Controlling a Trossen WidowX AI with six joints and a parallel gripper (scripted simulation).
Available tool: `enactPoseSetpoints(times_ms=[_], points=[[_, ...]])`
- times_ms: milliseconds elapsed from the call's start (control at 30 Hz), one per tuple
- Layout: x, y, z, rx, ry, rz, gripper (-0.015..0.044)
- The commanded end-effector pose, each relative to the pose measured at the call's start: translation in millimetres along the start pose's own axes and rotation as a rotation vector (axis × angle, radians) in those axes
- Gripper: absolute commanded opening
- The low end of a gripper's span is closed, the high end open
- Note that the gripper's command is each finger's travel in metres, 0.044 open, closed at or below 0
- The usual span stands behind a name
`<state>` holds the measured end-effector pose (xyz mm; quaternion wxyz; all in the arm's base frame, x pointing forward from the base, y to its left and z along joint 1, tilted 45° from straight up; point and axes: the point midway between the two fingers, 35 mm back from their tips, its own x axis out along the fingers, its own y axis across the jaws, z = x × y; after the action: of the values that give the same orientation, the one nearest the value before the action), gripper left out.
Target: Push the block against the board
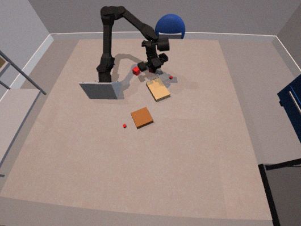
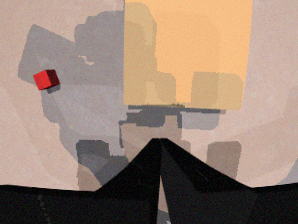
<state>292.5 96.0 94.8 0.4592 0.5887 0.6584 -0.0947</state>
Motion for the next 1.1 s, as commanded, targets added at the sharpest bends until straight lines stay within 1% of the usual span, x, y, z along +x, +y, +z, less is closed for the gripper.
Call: enactPoseSetpoints(times_ms=[0,133,167,267,333,1067], points=[[15.2,-16.8,-13.7,0.018,0.067,-0.073,0.0000],[18.2,-17.7,-14.5,0.018,0.070,-0.077,0.0000],[25.1,-18.0,-14.6,0.018,0.069,-0.078,0.0000],[62.1,-21.5,-18.0,0.016,0.070,-0.080,0.0000],[70.8,-22.9,-19.5,0.016,0.072,-0.080,0.0000],[71.7,-20.8,-7.7,0.015,0.069,-0.082,0.0000]])
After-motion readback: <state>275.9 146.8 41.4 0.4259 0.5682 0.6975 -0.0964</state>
